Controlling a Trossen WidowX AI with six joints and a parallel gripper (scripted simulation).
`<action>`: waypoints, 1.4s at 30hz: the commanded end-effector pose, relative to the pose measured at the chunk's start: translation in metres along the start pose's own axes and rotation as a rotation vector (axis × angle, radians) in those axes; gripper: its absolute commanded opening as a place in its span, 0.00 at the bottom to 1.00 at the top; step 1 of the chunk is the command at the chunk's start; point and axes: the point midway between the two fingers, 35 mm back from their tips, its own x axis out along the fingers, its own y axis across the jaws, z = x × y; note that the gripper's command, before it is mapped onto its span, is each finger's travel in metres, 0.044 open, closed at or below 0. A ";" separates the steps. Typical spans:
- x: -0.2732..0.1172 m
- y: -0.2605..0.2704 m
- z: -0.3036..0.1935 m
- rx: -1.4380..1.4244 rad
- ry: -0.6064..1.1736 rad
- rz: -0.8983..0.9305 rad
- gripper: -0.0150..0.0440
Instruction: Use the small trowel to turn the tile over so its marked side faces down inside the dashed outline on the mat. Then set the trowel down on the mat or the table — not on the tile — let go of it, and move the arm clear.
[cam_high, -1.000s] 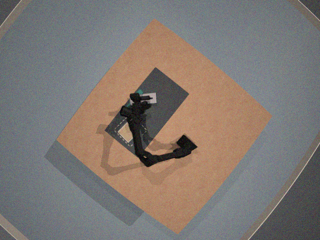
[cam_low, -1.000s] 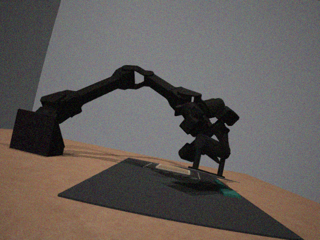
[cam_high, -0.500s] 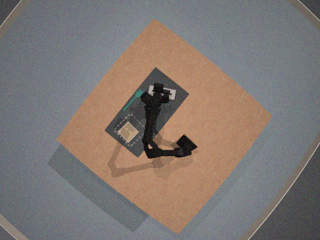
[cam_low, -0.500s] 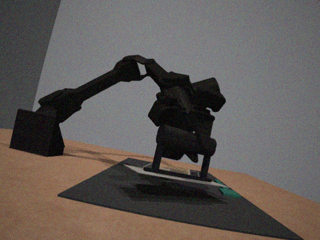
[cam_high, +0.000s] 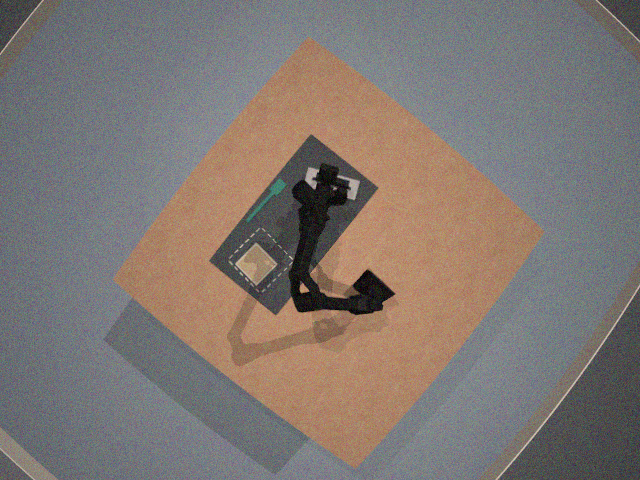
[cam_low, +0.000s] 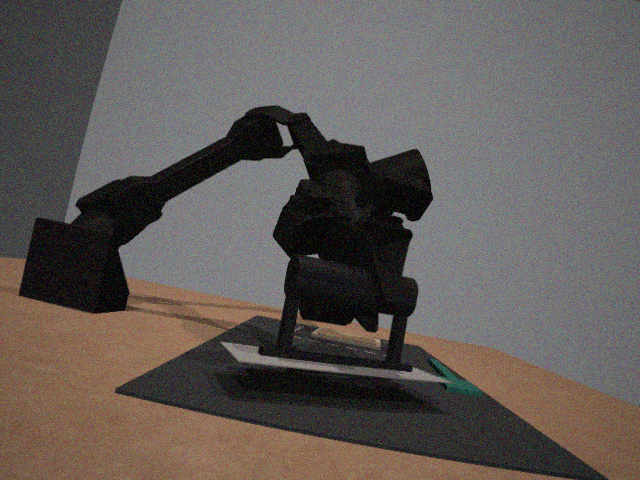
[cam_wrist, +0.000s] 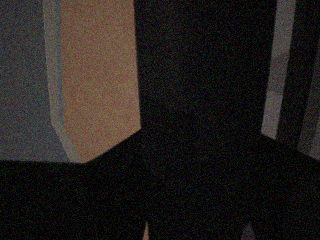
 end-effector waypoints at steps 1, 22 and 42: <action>0.004 -0.001 0.003 0.011 -0.004 0.009 0.25; 0.018 -0.018 0.003 0.012 -0.003 0.008 0.52; -0.006 -0.018 0.003 0.004 -0.006 0.005 0.76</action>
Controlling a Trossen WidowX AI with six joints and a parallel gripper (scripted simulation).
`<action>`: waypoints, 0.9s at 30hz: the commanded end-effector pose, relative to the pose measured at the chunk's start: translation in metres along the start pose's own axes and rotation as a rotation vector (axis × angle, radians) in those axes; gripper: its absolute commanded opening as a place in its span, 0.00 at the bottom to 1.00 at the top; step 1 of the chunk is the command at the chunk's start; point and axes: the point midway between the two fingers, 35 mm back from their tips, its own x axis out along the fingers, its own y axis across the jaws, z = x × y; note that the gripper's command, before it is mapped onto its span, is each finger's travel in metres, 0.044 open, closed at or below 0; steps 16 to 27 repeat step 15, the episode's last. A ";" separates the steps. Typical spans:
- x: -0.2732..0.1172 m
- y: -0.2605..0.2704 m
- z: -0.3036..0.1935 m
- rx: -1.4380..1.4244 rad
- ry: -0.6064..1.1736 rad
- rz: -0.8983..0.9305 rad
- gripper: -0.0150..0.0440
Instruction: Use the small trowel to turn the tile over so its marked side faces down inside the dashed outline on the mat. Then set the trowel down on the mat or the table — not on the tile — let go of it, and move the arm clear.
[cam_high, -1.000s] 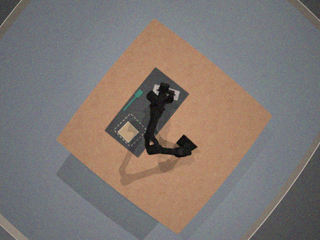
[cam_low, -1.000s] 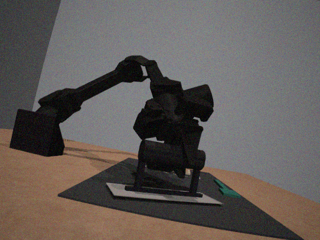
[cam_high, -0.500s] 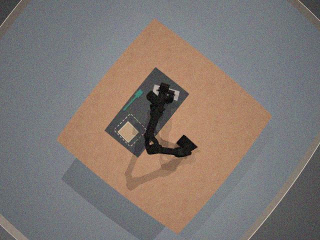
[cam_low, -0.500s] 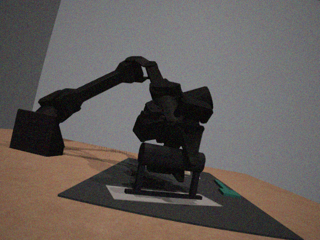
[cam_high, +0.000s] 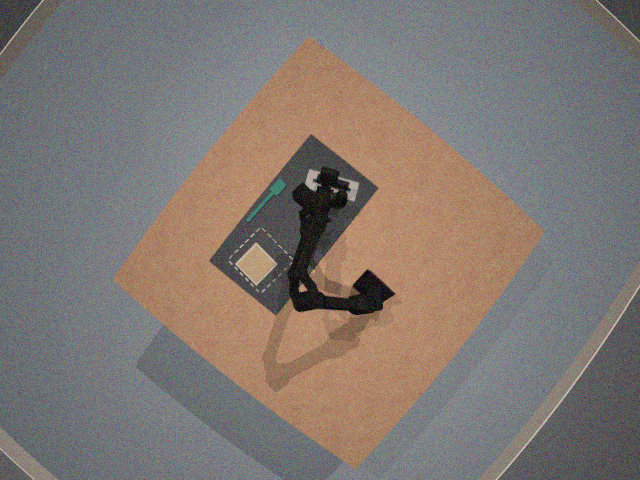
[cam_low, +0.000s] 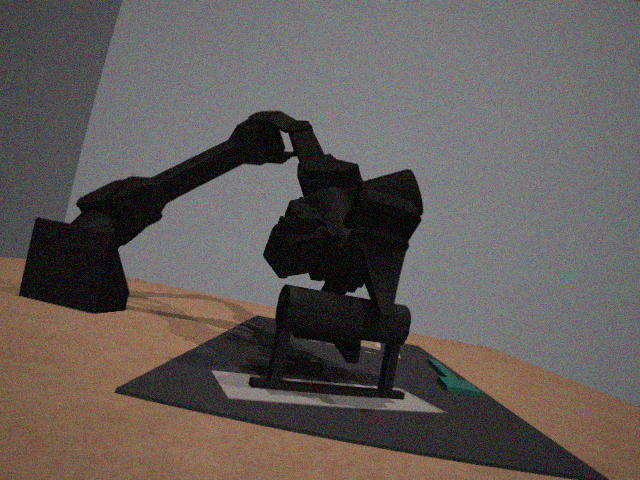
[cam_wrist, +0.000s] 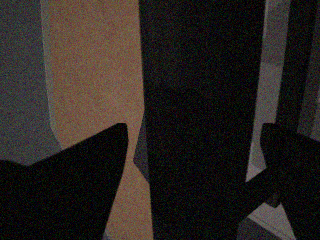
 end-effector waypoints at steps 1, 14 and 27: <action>-0.021 0.002 -0.001 -0.007 0.003 0.005 0.76; -0.105 0.033 0.020 -0.002 0.003 0.008 0.76; -0.120 0.040 0.027 -0.002 0.003 0.009 0.76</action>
